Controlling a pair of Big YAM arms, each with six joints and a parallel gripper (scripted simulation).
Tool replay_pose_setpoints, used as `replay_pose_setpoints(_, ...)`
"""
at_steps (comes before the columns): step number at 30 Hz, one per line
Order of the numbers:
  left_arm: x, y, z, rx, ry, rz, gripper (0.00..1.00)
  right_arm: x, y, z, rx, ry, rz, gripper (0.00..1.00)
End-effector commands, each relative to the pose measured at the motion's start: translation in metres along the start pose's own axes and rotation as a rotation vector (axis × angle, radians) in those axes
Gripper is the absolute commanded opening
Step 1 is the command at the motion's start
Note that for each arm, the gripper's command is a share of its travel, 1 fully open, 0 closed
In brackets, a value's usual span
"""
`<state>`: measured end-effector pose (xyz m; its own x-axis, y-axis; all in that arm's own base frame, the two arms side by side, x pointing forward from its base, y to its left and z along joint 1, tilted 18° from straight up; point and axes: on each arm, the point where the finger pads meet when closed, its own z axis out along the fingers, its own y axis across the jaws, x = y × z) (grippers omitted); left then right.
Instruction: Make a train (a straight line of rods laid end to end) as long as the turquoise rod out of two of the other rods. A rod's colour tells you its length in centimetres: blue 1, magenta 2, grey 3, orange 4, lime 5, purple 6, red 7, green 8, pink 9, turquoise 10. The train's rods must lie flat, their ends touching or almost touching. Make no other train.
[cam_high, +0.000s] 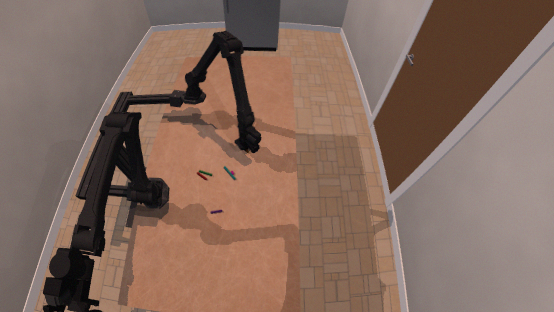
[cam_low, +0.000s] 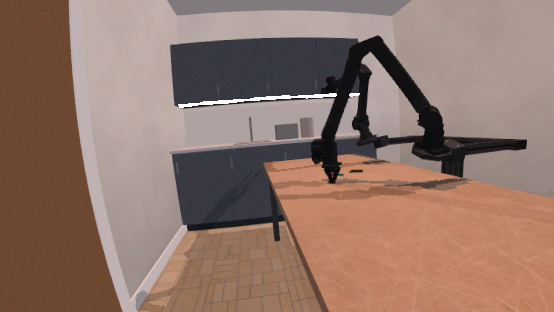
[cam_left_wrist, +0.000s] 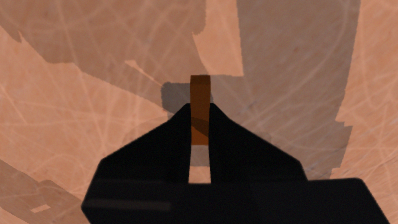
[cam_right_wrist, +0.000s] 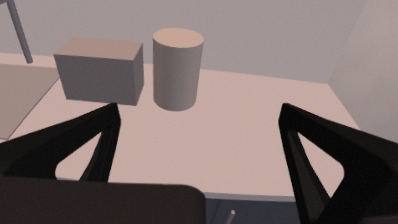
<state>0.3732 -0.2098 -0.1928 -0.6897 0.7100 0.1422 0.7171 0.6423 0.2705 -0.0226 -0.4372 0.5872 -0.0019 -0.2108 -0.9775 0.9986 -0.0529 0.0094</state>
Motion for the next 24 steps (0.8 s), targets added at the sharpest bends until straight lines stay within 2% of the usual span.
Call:
replay_pose_setpoints(1, -0.0164, 0.0063, -0.0038, -0.008, -0.035, -0.003, 0.04, -0.0487, -0.0061, -0.0084, 0.01, -0.074, -0.012, 1.0)
replay_pose_setpoints(6, -0.0164, 0.0063, -0.0038, -0.008, -0.035, -0.003, 0.08, -0.0487, -0.0061, -0.0084, 0.01, -0.074, -0.012, 1.0)
replay_pose_setpoints(7, -0.0164, 0.0063, -0.0038, -0.008, -0.035, -0.003, 0.12, -0.0487, -0.0061, -0.0084, 0.01, -0.074, -0.012, 1.0)
replay_pose_setpoints(12, -0.0164, 0.0063, -0.0038, -0.008, -0.035, -0.003, 0.16, -0.0487, -0.0061, -0.0084, 0.01, -0.074, -0.012, 1.0)
replay_pose_setpoints(16, -0.0164, 0.0063, -0.0038, -0.008, -0.035, -0.003, 0.23, -0.0487, -0.0061, -0.0084, 0.01, -0.074, -0.012, 1.0)
replay_pose_setpoints(24, -0.0164, 0.0063, -0.0038, -0.008, -0.035, -0.003, 0.23, -0.0487, -0.0061, -0.0084, 0.01, -0.074, -0.012, 1.0)
